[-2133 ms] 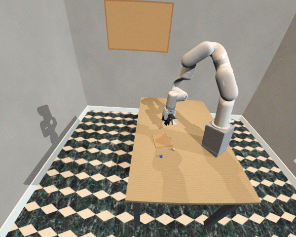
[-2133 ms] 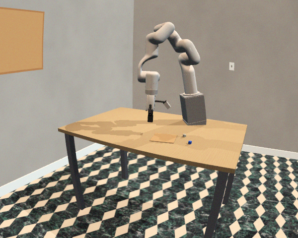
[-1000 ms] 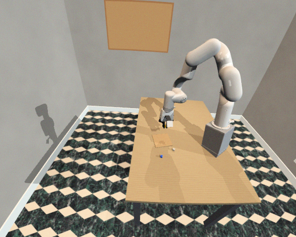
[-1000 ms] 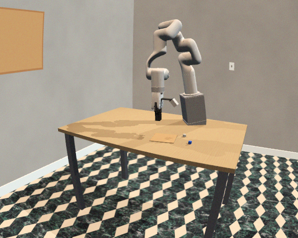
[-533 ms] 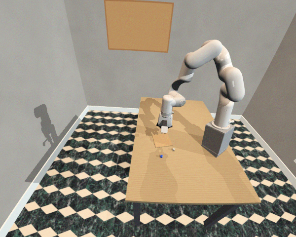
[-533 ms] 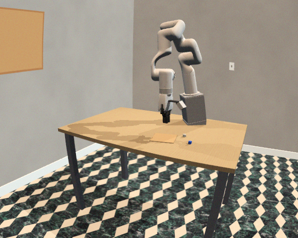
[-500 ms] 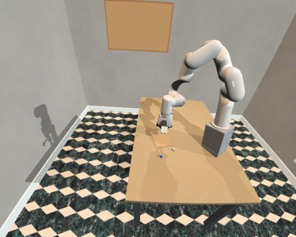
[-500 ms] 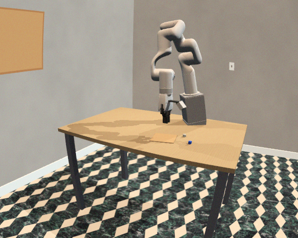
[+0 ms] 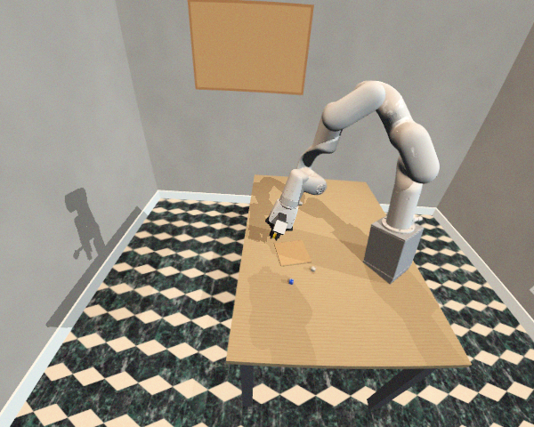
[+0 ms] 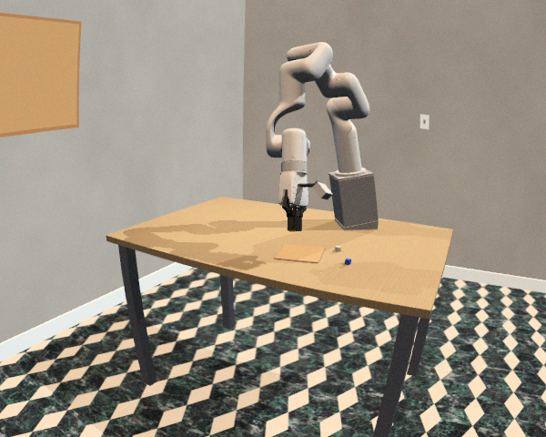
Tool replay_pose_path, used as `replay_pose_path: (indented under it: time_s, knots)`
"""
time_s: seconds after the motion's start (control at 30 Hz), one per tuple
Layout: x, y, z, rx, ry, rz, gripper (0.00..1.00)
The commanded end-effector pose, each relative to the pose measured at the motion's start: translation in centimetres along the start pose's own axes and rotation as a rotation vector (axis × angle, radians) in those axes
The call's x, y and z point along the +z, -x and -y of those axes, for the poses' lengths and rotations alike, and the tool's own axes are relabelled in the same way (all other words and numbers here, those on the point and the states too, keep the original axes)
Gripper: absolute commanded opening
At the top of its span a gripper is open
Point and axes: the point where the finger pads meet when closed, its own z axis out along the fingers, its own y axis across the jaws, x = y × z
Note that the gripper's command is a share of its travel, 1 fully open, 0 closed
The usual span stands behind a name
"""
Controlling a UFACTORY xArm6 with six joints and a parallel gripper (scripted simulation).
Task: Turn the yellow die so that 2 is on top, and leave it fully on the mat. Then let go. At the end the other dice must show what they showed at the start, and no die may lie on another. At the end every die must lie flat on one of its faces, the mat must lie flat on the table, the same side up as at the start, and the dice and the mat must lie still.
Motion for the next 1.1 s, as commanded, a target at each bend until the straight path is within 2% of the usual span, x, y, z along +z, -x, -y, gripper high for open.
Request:
replay_pose_path:
  time_s: [0.0,0.2,0.3,0.33,0.47,0.8,0.9,0.93,1.07]
  knots:
    - [0.9,-1.0,-2.4,0.011,0.081,-0.155,0.11]
    - [0.8,-1.4,-2.3,0.02,0.091,-0.277,0.11]
    - [0.8,-1.4,-2.3,0.02,0.09,-0.287,0.11]
    - [0.7,-1.4,-1.9,0.024,0.082,-0.332,0.11]
    - [0.6,-1.4,-1.4,0.027,0.071,-0.372,0.11]
    - [0.1,-1.0,0.5,0.038,0.016,-0.481,0.11]
    - [0.0,-0.9,0.7,0.039,0.011,-0.489,0.11]
    - [-0.1,-0.7,1.5,0.043,-0.013,-0.52,0.11]
    - [-0.4,-0.3,2.5,0.049,-0.047,-0.556,0.11]
